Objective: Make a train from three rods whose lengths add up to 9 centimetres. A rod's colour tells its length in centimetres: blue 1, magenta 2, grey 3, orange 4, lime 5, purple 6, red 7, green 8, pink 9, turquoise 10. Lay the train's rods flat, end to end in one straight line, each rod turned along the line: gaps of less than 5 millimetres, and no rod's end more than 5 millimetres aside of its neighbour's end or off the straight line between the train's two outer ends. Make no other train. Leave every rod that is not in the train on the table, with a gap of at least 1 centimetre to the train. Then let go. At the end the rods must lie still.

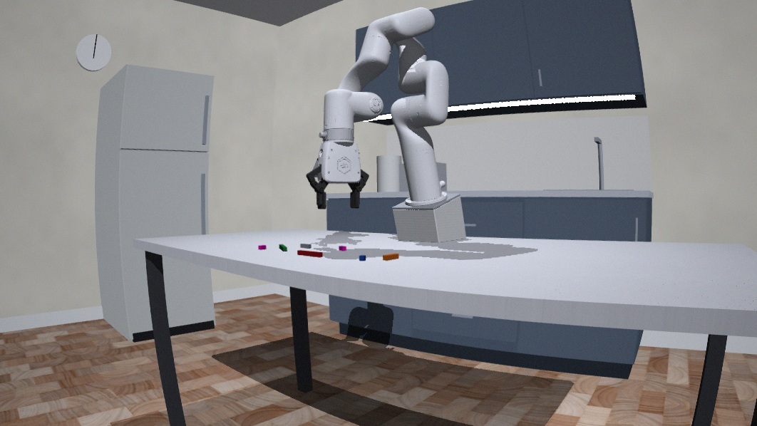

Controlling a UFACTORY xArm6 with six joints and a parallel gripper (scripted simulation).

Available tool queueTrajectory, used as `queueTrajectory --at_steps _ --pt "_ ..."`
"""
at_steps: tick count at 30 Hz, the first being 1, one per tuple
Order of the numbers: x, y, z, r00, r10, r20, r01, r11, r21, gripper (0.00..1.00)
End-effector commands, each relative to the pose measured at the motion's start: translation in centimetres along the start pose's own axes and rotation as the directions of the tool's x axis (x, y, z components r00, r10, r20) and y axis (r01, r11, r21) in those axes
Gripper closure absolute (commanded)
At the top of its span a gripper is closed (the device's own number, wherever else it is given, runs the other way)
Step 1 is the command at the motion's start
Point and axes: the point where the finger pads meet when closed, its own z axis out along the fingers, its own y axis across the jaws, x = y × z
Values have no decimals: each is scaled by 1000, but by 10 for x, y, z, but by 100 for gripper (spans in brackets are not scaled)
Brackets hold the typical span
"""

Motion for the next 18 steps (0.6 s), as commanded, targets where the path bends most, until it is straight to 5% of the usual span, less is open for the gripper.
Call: queueTrajectory --at_steps 1,8,18 --pt "25 -18 6 992 -125 9 125 992 -1 0" --pt "68 -37 17 954 -298 8 298 955 2 0" --pt "92 -45 22 924 -382 4 382 924 5 0"
